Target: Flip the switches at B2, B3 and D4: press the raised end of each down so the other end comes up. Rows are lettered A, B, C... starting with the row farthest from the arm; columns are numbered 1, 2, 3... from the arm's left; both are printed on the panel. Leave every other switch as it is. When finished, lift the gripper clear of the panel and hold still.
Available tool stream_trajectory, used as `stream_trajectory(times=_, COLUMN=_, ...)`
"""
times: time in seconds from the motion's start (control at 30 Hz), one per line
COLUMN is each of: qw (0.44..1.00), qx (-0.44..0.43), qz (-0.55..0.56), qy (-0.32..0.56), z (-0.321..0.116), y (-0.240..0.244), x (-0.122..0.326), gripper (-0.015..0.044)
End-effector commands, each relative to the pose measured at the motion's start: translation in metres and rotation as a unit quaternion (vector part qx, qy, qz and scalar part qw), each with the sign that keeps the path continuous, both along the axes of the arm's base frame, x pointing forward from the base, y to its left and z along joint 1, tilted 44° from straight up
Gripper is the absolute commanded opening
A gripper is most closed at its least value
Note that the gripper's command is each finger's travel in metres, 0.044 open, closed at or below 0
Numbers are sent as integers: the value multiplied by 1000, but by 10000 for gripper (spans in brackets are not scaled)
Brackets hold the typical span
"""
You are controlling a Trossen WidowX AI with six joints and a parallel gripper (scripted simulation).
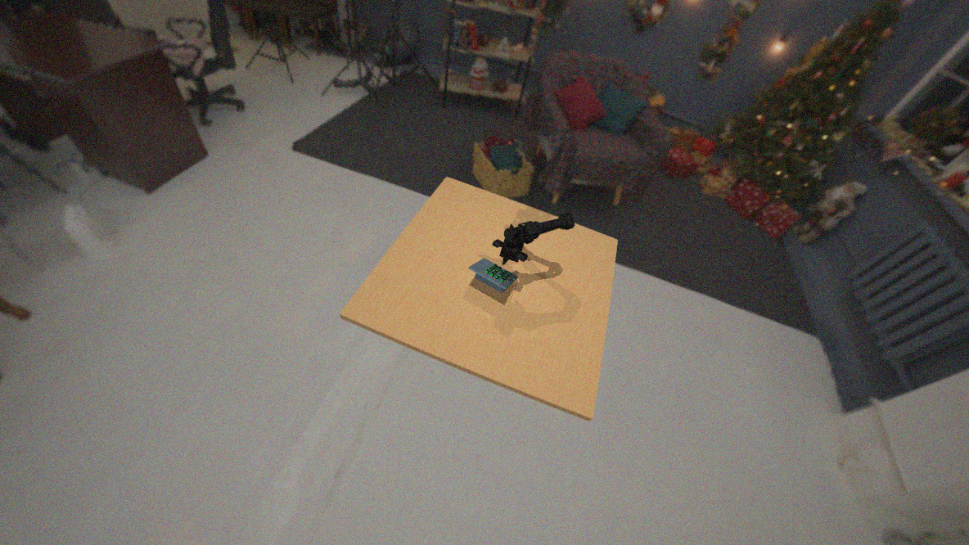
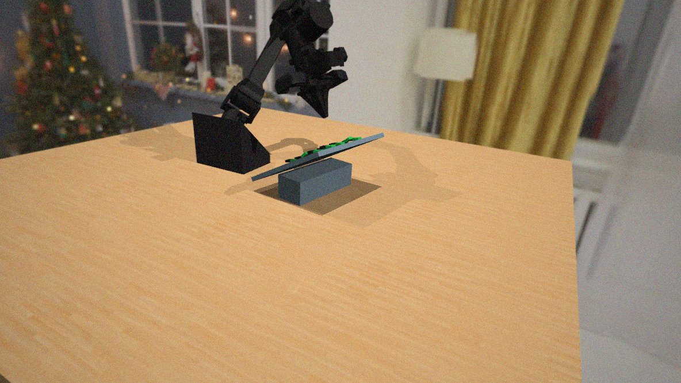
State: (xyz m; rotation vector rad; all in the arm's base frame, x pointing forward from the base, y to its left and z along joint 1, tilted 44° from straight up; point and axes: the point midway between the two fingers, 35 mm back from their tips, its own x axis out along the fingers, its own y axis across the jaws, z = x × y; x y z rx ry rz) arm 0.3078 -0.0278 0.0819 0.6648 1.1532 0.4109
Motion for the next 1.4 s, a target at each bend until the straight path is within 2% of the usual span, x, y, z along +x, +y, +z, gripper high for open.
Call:
stream_trajectory(times=0.0, qw=1000, qx=4, qz=-2, qy=8, z=-19, y=-13, x=-17, gripper=0)
stream_trajectory(times=0.3, qw=1000, qx=4, qz=-11, qy=-2, z=-46, y=8, x=-7, gripper=0)
stream_trajectory(times=1.37, qw=1000, qx=4, qz=-11, qy=-3, z=-62, y=23, x=1, gripper=0)
